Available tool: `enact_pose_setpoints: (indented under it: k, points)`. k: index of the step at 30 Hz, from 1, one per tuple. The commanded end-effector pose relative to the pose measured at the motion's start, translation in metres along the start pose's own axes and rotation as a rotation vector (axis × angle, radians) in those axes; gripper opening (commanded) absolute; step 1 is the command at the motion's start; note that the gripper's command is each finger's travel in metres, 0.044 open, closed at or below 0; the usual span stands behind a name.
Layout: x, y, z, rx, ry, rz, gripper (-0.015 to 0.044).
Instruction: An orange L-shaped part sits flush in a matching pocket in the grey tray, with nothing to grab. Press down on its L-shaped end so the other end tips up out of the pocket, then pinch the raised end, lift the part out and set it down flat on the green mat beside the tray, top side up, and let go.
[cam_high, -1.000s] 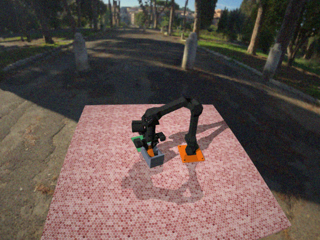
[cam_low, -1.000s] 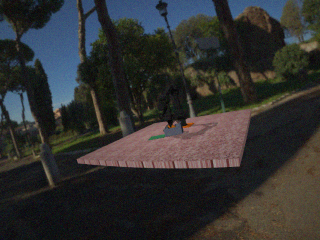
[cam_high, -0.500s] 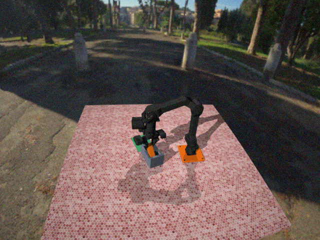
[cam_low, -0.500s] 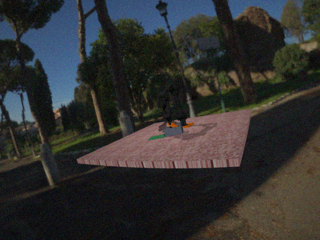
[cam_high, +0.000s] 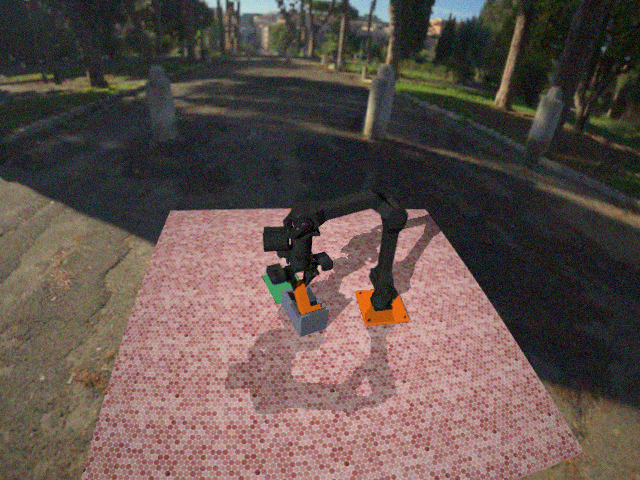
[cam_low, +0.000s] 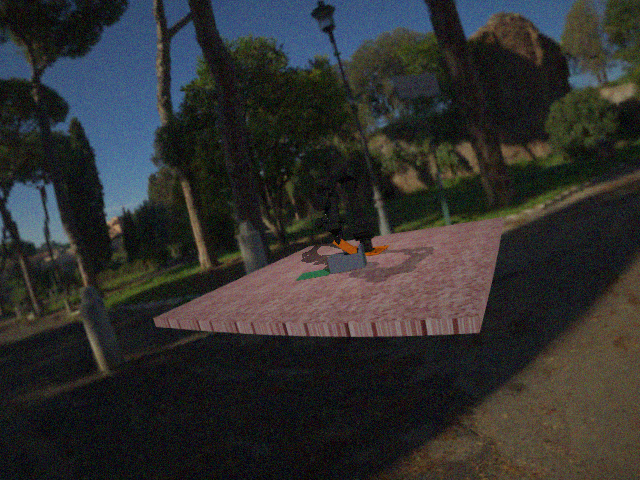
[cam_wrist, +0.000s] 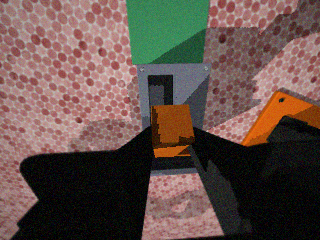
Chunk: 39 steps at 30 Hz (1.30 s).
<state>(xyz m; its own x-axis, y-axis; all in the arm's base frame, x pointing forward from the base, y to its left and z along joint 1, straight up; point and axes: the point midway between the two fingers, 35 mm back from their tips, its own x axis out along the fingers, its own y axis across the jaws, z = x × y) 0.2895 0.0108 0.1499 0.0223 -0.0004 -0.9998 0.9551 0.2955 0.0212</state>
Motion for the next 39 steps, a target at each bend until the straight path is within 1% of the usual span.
enact_pose_setpoints:
  k: [1,21,29,39]
  points:
    - [-0.009,0.001,-0.001,0.002,0.004,0.009,0.0]
    - [-0.04,0.001,0.0,0.002,0.003,0.009,0.0]
    - [-0.041,0.001,0.0,0.002,0.003,0.009,0.0]
    - [-0.038,-0.003,0.036,0.002,0.0,0.008,0.0]
